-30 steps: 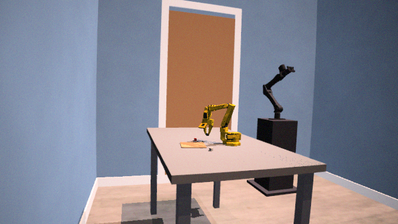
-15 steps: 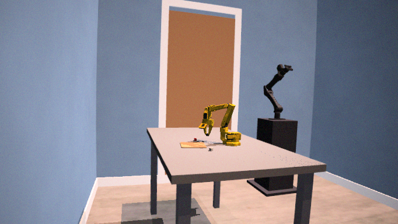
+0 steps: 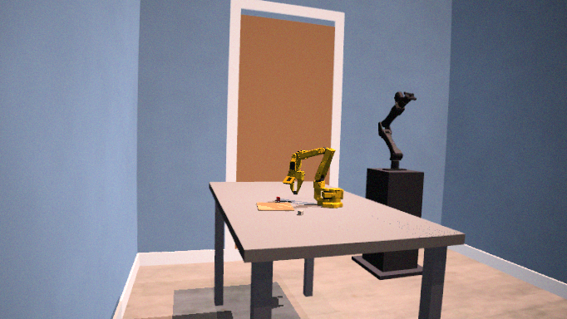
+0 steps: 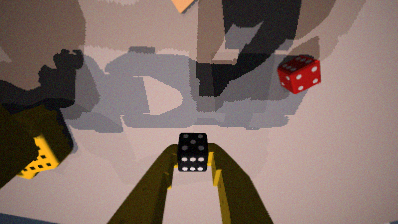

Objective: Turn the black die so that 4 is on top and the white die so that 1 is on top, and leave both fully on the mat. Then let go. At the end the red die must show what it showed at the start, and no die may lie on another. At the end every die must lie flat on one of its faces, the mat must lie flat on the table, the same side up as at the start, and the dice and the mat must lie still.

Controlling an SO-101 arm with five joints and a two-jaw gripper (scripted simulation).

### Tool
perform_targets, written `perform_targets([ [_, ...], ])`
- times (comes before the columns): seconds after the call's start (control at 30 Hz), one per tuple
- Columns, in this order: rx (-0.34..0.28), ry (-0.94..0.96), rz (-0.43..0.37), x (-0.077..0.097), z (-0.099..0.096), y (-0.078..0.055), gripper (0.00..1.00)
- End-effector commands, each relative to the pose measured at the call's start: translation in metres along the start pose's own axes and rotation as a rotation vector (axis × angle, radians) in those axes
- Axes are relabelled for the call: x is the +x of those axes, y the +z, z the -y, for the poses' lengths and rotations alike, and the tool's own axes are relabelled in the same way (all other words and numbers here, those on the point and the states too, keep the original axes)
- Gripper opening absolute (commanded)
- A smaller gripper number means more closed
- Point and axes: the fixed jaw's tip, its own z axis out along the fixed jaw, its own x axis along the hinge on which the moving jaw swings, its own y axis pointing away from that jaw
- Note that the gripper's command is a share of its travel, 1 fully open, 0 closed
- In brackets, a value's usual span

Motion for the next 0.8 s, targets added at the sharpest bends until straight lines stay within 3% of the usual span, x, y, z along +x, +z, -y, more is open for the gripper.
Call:
perform_targets([
  [0.0, 0.032, 0.002, 0.001, 0.0012, 0.0036, -0.0009, 0.00],
  [0.77, 0.032, 0.002, 0.001, 0.0012, 0.0038, 0.0083, 0.00],
])
